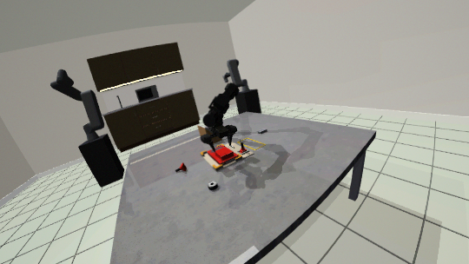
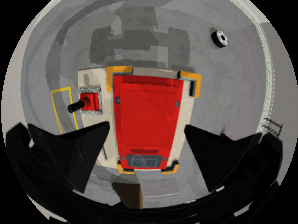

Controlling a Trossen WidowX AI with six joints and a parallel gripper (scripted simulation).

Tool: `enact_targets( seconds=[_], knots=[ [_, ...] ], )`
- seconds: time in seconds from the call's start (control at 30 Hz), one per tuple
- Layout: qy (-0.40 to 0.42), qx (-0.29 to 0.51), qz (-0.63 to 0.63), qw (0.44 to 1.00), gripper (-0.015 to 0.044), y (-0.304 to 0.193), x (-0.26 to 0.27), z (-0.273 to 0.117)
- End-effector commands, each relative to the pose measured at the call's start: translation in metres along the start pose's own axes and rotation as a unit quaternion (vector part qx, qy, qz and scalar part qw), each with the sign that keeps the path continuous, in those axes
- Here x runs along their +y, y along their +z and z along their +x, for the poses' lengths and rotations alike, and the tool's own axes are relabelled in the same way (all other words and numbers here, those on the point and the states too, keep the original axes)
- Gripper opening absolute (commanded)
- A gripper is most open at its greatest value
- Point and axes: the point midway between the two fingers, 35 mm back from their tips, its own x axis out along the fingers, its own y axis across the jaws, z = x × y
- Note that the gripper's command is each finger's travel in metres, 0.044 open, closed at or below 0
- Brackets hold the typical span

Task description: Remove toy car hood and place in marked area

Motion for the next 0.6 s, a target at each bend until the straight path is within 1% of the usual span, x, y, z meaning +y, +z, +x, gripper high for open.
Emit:
enact_targets(
  seconds=[0.0,0.57],
  knots=[
    [0.003,-0.001,0.002,1.0,0.044,0.0,0.001,0.004],
    [0.003,-0.001,0.002,1.0,0.044,-0.002,0.0,0.014]
  ],
)
